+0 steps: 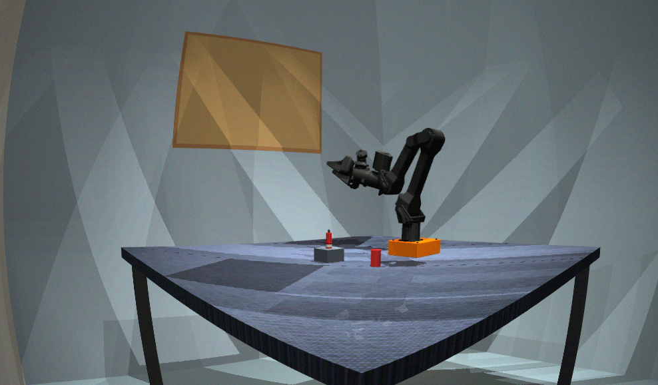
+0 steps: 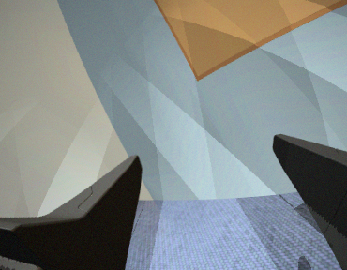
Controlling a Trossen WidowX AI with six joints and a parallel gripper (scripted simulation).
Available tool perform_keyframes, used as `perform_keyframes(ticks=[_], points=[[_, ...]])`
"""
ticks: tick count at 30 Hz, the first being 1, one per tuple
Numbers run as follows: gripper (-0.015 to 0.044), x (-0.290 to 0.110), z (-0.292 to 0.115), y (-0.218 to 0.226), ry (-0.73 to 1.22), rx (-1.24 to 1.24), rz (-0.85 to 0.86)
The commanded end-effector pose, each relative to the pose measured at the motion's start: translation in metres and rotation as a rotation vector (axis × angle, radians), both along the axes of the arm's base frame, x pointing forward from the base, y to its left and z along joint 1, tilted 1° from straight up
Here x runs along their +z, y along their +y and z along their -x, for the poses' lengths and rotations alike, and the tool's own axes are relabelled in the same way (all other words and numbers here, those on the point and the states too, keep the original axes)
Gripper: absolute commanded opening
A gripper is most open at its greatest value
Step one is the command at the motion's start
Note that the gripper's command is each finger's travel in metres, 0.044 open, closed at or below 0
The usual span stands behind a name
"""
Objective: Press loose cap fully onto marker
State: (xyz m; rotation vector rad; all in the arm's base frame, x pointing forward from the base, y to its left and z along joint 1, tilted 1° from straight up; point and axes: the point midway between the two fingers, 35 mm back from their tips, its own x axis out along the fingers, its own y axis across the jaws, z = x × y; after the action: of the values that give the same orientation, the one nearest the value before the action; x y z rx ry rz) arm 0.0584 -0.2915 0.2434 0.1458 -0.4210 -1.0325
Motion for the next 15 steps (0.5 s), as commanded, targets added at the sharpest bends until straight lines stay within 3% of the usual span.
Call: perform_keyframes(ticks=[1, 6, 15], points=[[0.0374, -0.001, -0.002, -0.001, 0.004, 0.004, -0.005], [0.0245, -0.024, -0.060, -0.014, 0.138, 0.132, -0.134], [0.0245, -0.079, -0.184, 0.029, 0.563, 0.471, -0.304]])
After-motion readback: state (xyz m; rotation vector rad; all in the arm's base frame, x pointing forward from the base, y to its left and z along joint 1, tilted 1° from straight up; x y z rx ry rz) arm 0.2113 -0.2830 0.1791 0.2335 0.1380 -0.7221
